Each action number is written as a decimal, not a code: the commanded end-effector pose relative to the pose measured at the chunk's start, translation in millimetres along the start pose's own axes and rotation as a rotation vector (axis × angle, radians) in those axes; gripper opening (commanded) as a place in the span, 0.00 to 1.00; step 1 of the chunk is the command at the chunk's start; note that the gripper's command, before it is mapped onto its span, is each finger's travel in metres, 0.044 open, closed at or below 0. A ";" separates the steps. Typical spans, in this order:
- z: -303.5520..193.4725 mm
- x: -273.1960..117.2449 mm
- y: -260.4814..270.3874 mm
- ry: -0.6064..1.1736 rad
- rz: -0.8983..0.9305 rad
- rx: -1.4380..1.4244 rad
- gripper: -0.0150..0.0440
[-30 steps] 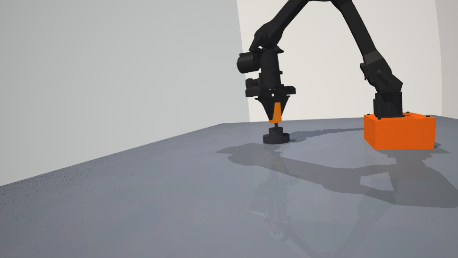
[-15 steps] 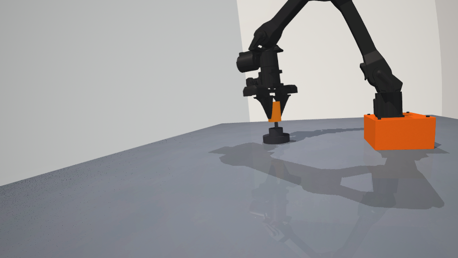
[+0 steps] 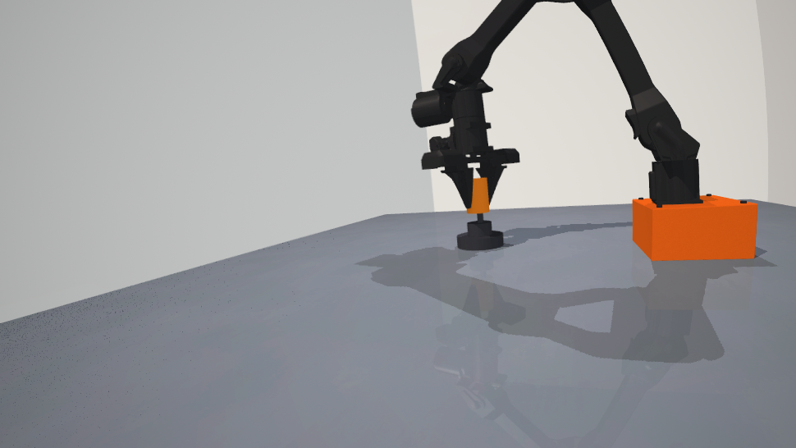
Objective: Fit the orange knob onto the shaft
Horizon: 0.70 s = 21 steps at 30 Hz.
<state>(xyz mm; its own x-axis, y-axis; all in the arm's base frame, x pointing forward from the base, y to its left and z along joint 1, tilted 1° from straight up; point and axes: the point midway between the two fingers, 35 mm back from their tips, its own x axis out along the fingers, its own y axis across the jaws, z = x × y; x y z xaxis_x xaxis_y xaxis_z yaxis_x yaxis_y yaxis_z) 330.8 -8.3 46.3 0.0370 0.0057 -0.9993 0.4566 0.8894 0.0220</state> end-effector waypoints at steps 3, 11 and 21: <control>0.6 0.3 0.2 -0.003 0.000 0.003 0.25; 0.6 0.8 0.1 -0.003 0.000 0.003 0.25; 0.3 -2.5 -0.4 -0.003 0.000 0.003 0.25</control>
<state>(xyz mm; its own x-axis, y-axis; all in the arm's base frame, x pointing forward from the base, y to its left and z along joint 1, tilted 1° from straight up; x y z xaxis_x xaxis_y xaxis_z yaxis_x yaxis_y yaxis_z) 330.7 -8.3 46.0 0.0371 0.0057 -0.9993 0.4568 0.8893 0.0220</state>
